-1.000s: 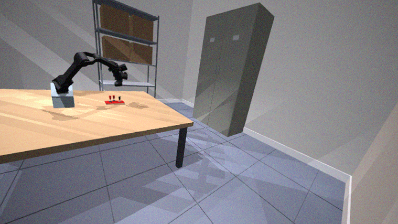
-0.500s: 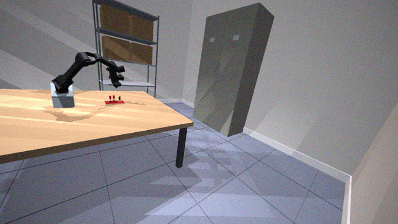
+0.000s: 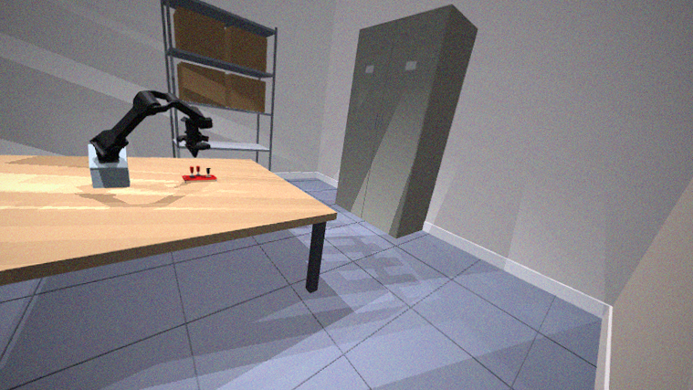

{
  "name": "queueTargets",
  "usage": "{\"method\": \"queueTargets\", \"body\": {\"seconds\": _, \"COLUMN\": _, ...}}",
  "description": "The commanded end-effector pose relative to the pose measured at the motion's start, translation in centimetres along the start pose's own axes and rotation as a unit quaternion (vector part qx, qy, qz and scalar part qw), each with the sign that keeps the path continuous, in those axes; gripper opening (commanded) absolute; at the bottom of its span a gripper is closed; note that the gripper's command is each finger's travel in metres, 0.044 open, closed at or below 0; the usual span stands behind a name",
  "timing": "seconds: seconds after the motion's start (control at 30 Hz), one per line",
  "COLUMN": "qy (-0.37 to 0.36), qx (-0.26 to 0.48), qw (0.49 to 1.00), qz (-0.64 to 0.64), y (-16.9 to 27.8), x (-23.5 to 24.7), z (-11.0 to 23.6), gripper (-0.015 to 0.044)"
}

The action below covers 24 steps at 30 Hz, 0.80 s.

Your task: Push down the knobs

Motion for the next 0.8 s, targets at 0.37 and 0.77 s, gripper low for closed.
{"method": "queueTargets", "body": {"seconds": 0.37, "qy": 0.047, "qx": 0.063, "qw": 0.987, "qz": 0.142, "y": 2.2, "x": -0.4, "z": -0.3, "gripper": 0.0}}
{"method": "queueTargets", "body": {"seconds": 0.77, "qy": 0.047, "qx": 0.063, "qw": 0.987, "qz": 0.142, "y": 2.4, "x": -0.6, "z": -2.3, "gripper": 0.0}}
Point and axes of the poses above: the point midway between the two fingers, 35 mm back from their tips, its own z axis back along the fingers, its own x axis across the jaws, y = z × x, the point moved 2 cm from there along z, back along the fingers, and after that the axes turned 5 degrees about -z, right-handed, at the moved point
